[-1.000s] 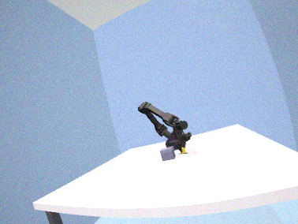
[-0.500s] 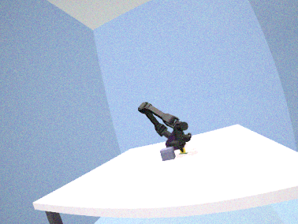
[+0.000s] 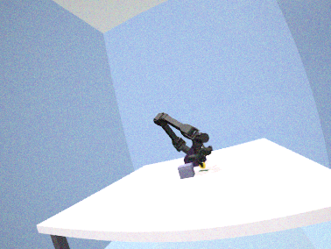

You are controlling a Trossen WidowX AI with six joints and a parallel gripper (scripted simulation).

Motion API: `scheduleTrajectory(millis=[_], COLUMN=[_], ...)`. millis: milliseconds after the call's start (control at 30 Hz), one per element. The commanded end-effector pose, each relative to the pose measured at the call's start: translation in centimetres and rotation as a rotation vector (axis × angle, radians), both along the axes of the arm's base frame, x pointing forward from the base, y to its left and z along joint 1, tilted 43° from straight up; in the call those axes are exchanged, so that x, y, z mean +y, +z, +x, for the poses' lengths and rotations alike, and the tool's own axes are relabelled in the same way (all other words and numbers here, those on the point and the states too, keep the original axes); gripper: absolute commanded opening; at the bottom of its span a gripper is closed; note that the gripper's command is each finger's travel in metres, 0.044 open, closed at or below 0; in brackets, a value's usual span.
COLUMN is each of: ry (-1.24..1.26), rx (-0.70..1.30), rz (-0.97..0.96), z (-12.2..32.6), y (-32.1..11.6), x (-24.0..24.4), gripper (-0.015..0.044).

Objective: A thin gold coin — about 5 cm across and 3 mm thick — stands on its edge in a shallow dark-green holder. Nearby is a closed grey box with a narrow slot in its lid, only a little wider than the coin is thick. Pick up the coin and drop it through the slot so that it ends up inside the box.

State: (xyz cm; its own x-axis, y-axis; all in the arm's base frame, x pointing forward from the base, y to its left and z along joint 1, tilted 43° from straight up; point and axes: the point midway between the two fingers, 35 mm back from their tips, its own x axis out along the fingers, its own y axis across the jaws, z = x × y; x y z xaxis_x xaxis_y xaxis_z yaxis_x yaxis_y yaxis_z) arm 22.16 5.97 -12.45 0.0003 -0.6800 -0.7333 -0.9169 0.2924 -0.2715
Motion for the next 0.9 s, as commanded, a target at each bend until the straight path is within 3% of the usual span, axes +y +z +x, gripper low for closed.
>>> scheduleTrajectory(millis=[0, 867], ry=[-0.006, -0.007], rx=[-0.01, -0.009], rz=[0.009, 0.01], z=[0.3, 0.1], y=[0.8, 5.7], x=[0.9, 5.3], gripper=[0.0, 0.0])
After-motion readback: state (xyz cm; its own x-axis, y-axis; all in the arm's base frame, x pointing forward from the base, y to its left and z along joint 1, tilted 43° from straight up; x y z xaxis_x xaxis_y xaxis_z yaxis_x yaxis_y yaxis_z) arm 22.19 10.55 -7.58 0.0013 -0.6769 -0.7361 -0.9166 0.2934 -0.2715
